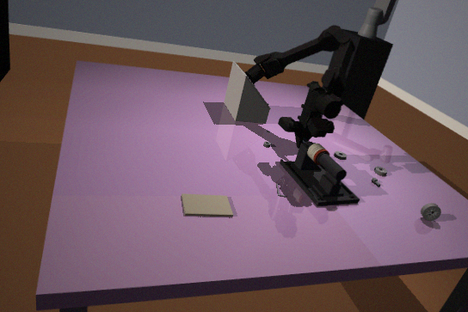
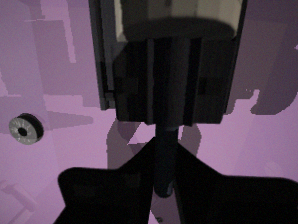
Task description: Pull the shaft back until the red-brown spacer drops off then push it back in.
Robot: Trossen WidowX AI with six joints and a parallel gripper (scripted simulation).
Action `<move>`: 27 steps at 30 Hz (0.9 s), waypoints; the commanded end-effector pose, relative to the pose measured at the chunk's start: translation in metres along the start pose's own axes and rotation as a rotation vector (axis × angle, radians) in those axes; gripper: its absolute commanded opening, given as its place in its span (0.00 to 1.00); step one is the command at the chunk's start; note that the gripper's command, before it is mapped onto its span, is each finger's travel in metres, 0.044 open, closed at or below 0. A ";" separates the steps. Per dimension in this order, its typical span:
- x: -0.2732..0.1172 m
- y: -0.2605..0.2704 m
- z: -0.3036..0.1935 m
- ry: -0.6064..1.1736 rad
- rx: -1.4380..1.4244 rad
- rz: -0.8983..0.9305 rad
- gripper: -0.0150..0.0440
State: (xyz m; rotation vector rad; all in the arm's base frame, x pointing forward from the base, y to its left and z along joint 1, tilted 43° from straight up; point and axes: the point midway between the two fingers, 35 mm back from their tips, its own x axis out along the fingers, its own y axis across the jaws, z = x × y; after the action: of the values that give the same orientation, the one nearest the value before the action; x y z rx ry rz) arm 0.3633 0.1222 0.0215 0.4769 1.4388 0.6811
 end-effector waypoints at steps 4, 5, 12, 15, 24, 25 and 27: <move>0.000 0.000 -0.002 0.001 0.000 0.004 0.25; 0.000 0.000 -0.002 0.001 0.000 0.004 0.25; 0.000 0.000 -0.002 0.001 0.000 0.004 0.25; 0.000 0.000 -0.003 0.001 0.000 0.004 0.25; 0.000 0.000 -0.004 0.001 0.000 0.004 0.25; 0.000 0.000 -0.004 0.001 0.000 0.004 0.25; 0.000 0.000 -0.004 0.001 0.000 0.004 0.25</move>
State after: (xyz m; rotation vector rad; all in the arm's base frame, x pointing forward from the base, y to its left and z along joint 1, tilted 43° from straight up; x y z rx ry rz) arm 0.3606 0.1219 0.0212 0.4771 1.4388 0.6809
